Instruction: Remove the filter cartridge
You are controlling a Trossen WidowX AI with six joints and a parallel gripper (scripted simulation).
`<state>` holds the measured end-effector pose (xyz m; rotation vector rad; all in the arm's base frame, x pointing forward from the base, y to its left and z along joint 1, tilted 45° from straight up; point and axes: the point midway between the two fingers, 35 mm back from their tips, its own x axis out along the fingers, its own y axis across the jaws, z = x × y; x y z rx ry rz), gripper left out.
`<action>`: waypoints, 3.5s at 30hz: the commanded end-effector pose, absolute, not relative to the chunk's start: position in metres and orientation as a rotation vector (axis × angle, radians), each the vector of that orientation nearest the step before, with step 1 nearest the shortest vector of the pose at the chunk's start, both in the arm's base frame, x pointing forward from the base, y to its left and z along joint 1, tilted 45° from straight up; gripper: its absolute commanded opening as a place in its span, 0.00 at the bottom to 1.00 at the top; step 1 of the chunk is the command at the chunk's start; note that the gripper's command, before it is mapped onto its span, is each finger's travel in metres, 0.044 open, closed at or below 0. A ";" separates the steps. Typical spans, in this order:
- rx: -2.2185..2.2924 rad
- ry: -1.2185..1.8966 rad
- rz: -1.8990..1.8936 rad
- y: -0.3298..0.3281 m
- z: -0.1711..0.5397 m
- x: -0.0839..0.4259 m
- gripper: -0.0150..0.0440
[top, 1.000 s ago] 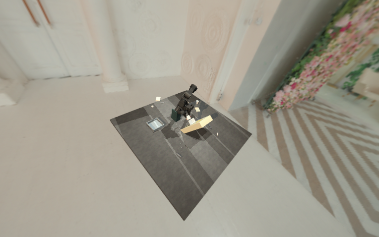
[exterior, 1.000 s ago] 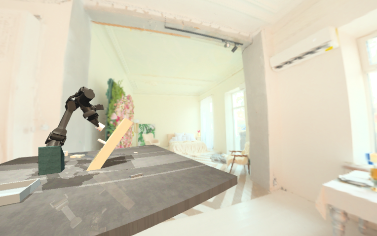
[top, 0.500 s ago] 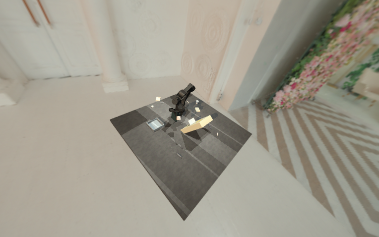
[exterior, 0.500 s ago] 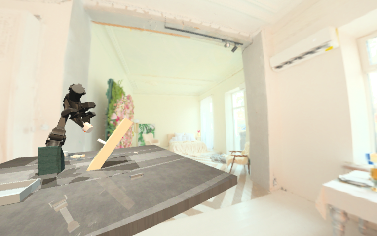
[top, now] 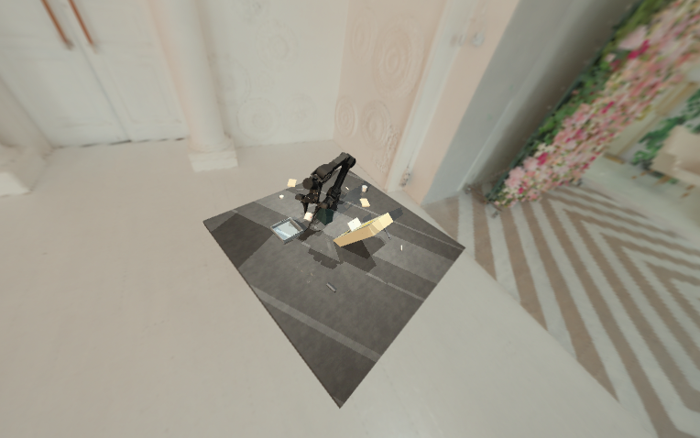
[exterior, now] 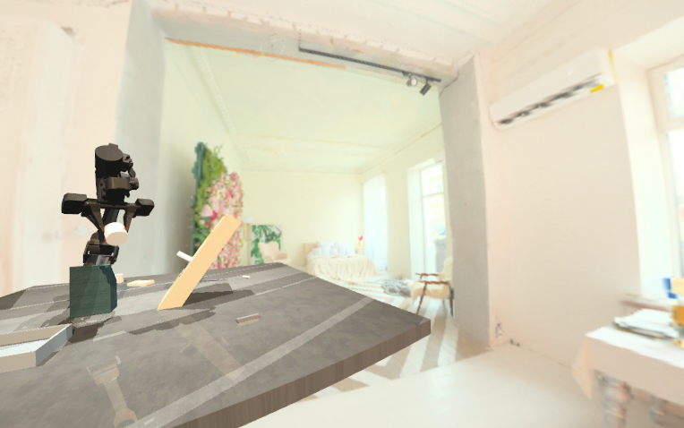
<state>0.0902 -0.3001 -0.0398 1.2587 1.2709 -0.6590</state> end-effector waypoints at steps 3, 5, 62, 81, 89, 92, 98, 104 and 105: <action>1.277 1.271 -0.713 -0.304 -0.044 0.085 0.25; 1.279 1.272 -0.717 -0.304 -0.045 0.083 0.25; 1.524 1.351 -1.353 -0.155 -0.210 -0.067 0.39; 1.524 1.351 -1.353 -0.162 -0.205 -0.068 1.00; 1.525 1.351 -1.352 -0.204 -0.160 -0.071 1.00; 1.512 1.350 -1.357 -0.199 -0.169 -0.072 1.00; 1.512 1.350 -1.357 -0.199 -0.169 -0.072 1.00; 1.512 1.350 -1.357 -0.199 -0.169 -0.072 1.00; 1.512 1.350 -1.357 -0.199 -0.169 -0.072 1.00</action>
